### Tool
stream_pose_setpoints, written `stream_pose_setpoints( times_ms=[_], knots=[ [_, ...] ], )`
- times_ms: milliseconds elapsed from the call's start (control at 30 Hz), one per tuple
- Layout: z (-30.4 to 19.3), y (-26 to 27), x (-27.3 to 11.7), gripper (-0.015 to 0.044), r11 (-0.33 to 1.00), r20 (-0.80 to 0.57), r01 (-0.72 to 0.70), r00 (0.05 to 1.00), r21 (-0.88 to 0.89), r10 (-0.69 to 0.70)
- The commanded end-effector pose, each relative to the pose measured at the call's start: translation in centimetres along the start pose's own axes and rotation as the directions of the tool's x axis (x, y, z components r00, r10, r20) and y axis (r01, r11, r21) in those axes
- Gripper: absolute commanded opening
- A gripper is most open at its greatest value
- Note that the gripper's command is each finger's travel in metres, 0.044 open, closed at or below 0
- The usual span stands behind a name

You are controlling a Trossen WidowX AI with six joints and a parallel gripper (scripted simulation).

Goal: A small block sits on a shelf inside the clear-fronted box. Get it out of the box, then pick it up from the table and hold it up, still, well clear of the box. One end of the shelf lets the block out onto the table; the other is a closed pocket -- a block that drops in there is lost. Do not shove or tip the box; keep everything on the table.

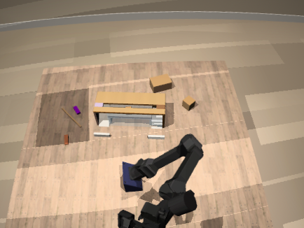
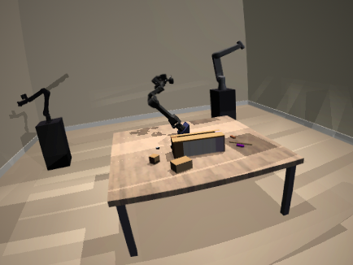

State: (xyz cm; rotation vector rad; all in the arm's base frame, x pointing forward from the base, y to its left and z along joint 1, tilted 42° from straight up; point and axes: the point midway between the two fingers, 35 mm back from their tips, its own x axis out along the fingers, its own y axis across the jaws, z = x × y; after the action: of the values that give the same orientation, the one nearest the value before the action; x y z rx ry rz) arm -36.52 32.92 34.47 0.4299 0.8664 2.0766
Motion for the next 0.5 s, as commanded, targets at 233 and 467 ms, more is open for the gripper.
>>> stream_pose_setpoints(
  times_ms=[233,467],
  knots=[
    [5.2,-10.3,1.0,0.04,0.956,0.049,0.267,0.96,0.117,-0.275],
    [10.8,-21.2,-1.1,0.04,0.816,0.093,0.505,0.832,0.281,-0.547]
  ],
)
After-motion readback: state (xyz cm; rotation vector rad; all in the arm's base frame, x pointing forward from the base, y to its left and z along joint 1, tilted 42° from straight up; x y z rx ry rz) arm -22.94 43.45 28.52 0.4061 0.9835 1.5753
